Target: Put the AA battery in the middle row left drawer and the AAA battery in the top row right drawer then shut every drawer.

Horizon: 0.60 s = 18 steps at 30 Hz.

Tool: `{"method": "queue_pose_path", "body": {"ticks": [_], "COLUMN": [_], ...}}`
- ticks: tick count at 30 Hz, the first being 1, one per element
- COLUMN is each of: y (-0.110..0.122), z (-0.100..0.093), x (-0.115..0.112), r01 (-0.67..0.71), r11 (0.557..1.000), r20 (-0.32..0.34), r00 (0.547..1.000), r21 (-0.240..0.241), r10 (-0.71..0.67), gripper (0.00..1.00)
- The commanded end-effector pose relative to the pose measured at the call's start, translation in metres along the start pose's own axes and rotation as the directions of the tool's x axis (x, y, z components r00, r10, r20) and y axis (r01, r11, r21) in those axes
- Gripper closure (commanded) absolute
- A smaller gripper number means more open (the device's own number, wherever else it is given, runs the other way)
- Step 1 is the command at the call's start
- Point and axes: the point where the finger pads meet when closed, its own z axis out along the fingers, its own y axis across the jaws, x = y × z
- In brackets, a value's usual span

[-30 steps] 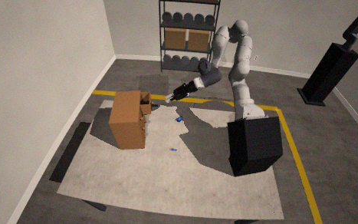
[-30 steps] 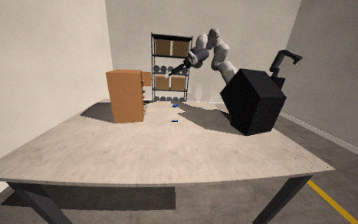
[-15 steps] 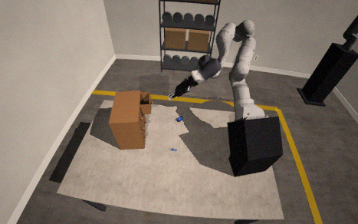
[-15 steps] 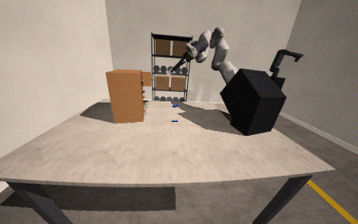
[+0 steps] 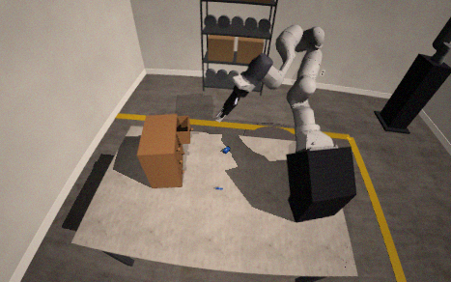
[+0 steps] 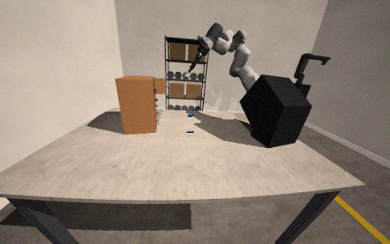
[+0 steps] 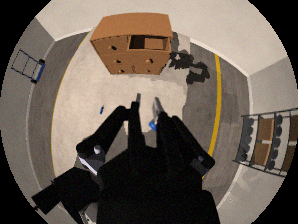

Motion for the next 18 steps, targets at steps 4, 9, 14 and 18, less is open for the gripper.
{"method": "queue_pose_path", "body": {"ticks": [4, 9, 14, 18], "y": [0.010, 0.011, 0.011, 0.011], "z": [-0.027, -0.038, -0.051, -0.057], "x": [-0.028, -0.030, -0.034, -0.035], "r01": [0.186, 0.185, 0.186, 0.186], "r11": [0.983, 0.983, 0.983, 0.983], "r20": [0.294, 0.374, 0.465, 0.504], "r00": [0.940, 0.912, 0.871, 0.850], "r21": [-0.014, -0.014, -0.014, -0.014], "r10": [-0.174, -0.167, -0.158, -0.153], "gripper": [0.80, 0.80, 0.80, 0.80]}}
